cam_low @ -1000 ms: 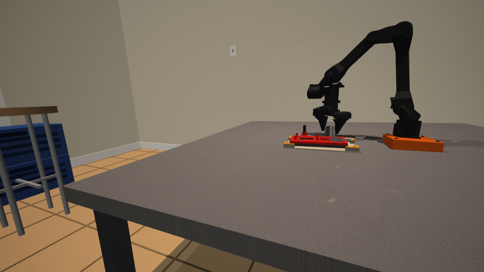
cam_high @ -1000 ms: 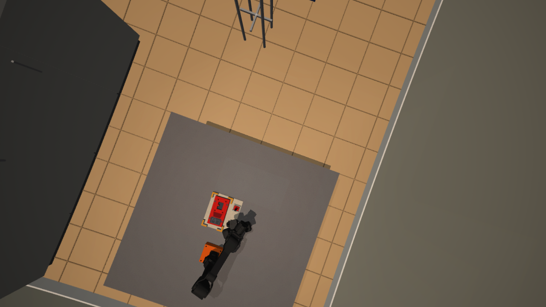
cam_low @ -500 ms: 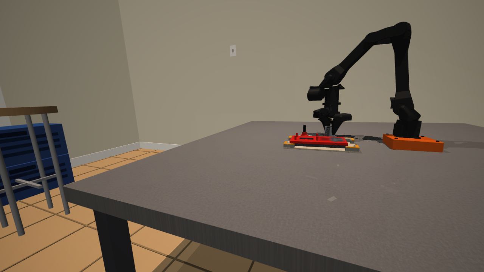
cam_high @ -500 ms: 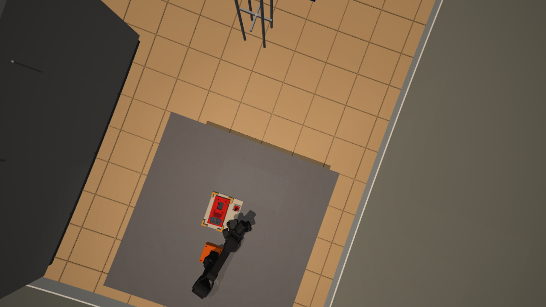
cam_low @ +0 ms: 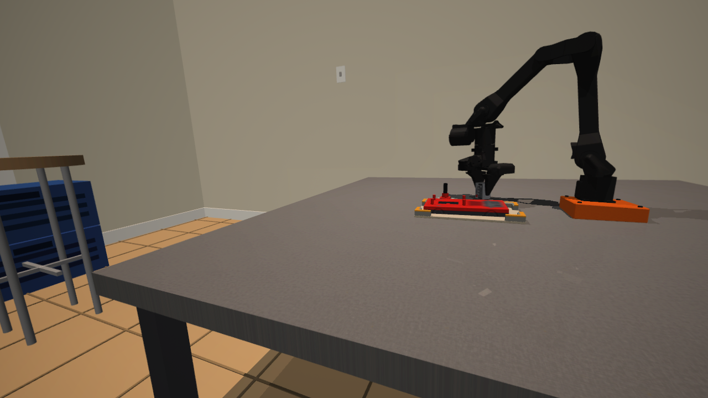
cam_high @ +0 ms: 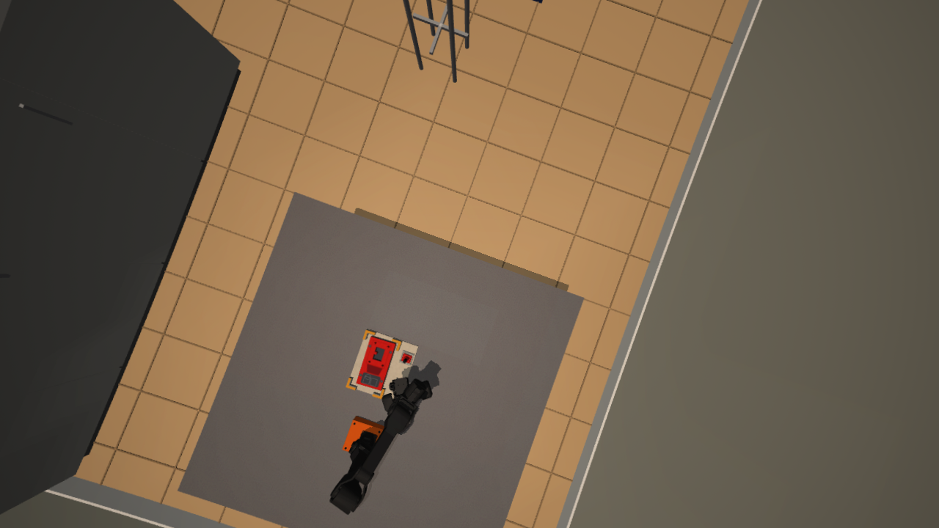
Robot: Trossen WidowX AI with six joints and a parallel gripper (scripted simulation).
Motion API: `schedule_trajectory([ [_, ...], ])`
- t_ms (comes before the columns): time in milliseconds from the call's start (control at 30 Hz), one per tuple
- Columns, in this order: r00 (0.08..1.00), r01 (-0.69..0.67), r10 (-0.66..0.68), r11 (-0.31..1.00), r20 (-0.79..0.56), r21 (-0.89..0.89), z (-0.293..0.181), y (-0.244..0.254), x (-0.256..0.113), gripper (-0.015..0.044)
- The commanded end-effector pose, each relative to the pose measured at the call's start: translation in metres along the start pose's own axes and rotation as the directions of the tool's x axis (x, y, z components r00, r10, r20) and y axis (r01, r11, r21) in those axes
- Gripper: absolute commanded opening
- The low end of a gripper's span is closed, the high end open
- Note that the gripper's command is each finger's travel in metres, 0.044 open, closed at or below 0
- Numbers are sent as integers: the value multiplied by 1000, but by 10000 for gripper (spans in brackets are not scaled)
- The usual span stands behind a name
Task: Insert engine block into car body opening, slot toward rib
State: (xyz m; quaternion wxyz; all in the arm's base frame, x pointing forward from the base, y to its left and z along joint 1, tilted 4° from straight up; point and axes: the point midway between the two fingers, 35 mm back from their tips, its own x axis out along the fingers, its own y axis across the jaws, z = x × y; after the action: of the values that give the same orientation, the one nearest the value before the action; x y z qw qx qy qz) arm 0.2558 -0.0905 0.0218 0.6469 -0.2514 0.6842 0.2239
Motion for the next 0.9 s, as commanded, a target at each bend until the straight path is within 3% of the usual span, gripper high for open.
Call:
schedule_trajectory([
  [0, 1000, 10, -10, 1000, 12, -3, 4, -4, -14, 0],
  [867, 1000, 10, -10, 1000, 12, -3, 4, -5, -95, 0],
])
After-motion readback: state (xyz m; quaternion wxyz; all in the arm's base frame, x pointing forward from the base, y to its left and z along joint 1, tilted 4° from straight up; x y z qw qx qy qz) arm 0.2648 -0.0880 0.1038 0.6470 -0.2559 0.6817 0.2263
